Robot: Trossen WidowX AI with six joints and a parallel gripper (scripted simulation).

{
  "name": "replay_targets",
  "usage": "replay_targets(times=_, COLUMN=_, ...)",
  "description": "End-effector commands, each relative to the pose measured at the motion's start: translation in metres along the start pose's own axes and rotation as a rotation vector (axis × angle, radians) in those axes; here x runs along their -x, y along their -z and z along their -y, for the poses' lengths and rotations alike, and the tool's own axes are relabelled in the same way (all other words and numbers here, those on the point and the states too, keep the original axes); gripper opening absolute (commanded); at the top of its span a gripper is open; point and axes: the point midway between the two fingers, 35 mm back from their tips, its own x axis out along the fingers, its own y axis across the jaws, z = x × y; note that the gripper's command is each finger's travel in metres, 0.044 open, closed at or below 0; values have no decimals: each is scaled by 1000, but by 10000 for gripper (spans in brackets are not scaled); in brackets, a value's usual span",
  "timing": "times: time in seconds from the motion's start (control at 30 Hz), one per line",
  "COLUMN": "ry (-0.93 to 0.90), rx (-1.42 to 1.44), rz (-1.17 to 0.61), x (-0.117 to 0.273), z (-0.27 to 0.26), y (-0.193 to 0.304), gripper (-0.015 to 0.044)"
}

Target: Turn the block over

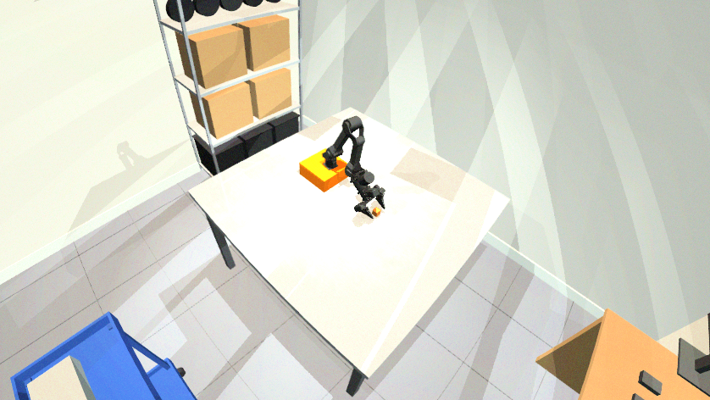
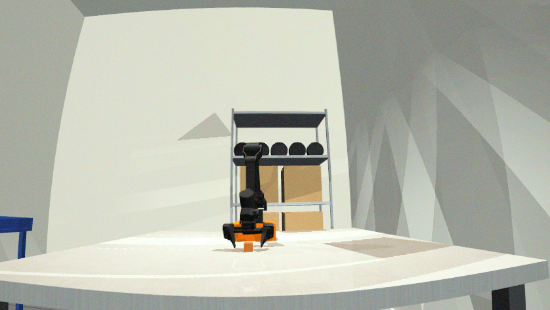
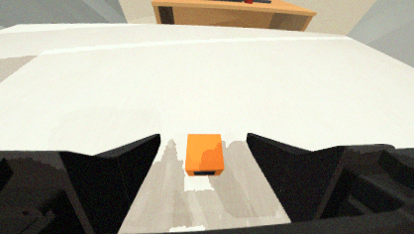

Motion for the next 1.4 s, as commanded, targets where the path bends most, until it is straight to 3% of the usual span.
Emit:
replay_targets(times=0.0, ry=10, rx=11, rz=-206, x=22, z=2, y=-38, gripper=440)
replay_targets(times=0.4, ry=7, rx=11, rz=-389, x=66, z=-2, y=-45, gripper=440)
replay_targets(times=1.0, ry=6, rx=11, rz=-399, x=67, z=-2, y=-45, gripper=440)
replay_targets(times=1.37, ry=7, rx=5, rz=-754, x=49, z=-1, y=-73, gripper=440)
